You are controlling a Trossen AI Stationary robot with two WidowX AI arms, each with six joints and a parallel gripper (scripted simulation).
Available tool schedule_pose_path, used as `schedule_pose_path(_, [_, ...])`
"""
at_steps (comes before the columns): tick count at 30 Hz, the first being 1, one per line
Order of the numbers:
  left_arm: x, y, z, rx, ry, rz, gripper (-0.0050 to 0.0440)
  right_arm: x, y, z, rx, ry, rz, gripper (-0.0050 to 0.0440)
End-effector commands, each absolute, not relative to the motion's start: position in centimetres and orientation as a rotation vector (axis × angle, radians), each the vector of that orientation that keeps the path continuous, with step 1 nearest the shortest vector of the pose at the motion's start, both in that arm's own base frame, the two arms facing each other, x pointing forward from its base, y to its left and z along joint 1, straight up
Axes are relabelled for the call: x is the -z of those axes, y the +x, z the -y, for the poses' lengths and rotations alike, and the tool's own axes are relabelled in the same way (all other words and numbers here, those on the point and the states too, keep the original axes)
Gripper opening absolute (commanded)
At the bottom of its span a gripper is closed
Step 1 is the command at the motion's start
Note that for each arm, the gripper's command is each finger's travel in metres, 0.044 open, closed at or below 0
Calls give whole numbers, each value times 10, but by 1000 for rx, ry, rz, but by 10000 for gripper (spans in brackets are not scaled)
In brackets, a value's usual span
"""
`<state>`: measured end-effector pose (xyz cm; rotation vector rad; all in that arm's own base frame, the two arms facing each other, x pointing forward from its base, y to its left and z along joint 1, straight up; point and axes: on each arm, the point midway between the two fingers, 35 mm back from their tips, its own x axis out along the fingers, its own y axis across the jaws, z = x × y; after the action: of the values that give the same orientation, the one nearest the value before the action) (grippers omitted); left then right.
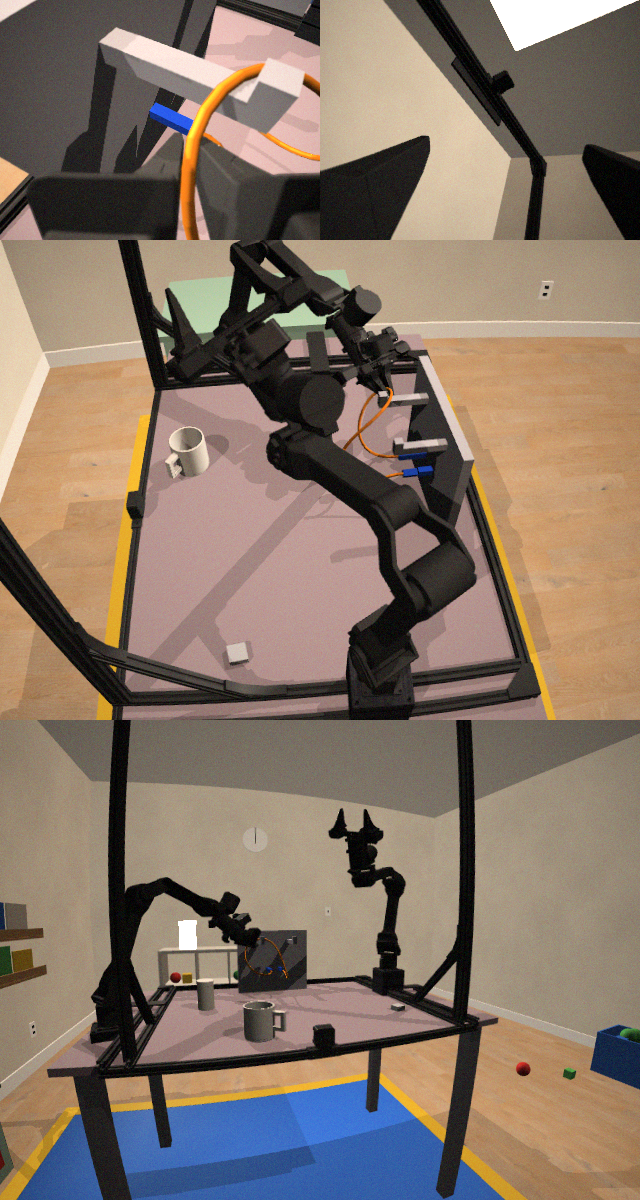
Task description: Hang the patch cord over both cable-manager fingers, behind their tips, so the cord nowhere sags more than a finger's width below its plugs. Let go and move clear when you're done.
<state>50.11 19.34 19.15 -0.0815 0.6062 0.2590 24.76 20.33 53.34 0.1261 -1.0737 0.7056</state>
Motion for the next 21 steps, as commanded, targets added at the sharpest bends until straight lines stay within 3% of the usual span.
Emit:
schedule_pose_path(1, [-204,501,-194,-260,-74,-580,25,-507,273,-203,-690,94,995,440])
schedule_pose_path(21, [-204,501,-194,-260,-74,-580,25,-365,365,-170,-565,-15,602,440])
